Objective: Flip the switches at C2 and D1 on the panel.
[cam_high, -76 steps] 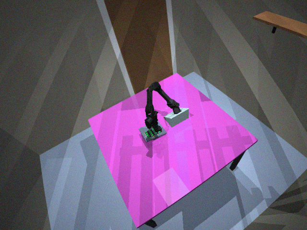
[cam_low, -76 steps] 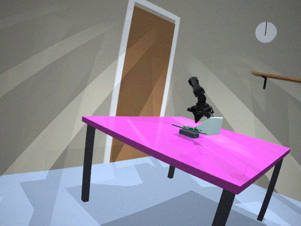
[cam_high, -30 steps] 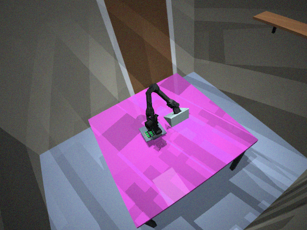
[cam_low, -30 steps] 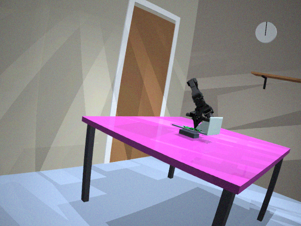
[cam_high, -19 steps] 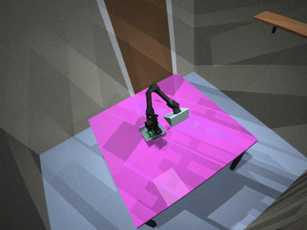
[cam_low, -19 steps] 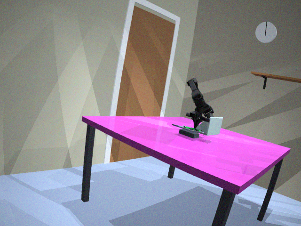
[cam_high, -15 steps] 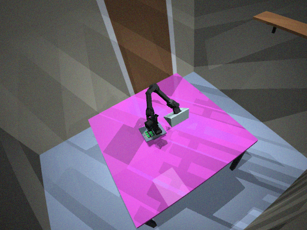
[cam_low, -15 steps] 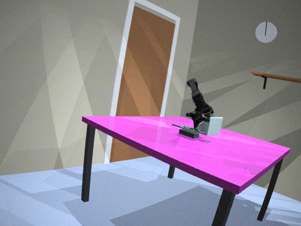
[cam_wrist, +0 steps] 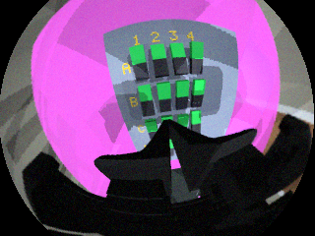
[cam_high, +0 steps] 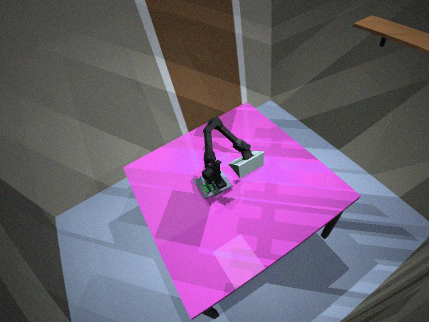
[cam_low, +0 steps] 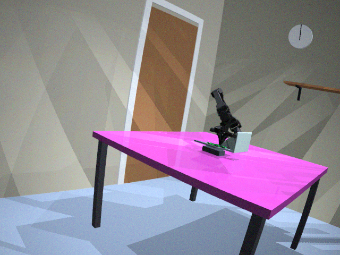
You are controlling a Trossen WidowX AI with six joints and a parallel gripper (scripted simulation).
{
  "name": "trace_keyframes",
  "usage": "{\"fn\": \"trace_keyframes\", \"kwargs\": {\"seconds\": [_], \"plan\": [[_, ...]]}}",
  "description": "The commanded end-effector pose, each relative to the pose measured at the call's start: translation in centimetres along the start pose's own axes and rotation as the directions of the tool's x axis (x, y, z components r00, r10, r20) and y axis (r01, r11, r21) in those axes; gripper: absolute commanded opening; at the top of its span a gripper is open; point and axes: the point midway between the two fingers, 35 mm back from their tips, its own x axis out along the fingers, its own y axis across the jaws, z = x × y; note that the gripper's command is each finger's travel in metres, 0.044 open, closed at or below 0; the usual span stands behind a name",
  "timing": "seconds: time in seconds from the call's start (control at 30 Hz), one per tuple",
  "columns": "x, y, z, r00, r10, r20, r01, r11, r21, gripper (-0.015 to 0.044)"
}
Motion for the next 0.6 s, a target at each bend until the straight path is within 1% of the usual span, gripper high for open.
{"fn": "trace_keyframes", "kwargs": {"seconds": [0.0, 0.13, 0.27, 0.43, 0.57], "plan": [[0.1, 0.0, 0.0, 1.0, -0.004, 0.002, 0.004, 1.0, -0.003, 0.0], [-0.3, 0.0, 0.0, 1.0, 0.0, 0.001, 0.0, 1.0, -0.001, 0.0], [-6.0, 0.1, -0.2, 1.0, 0.0, 0.025, 0.0, 1.0, -0.004, 0.0], [-6.4, 0.2, -0.5, 1.0, 0.0, 0.027, 0.0, 1.0, -0.004, 0.0], [-6.3, 1.9, -5.2, 1.0, 0.003, 0.024, -0.002, 1.0, -0.006, 0.0]]}}
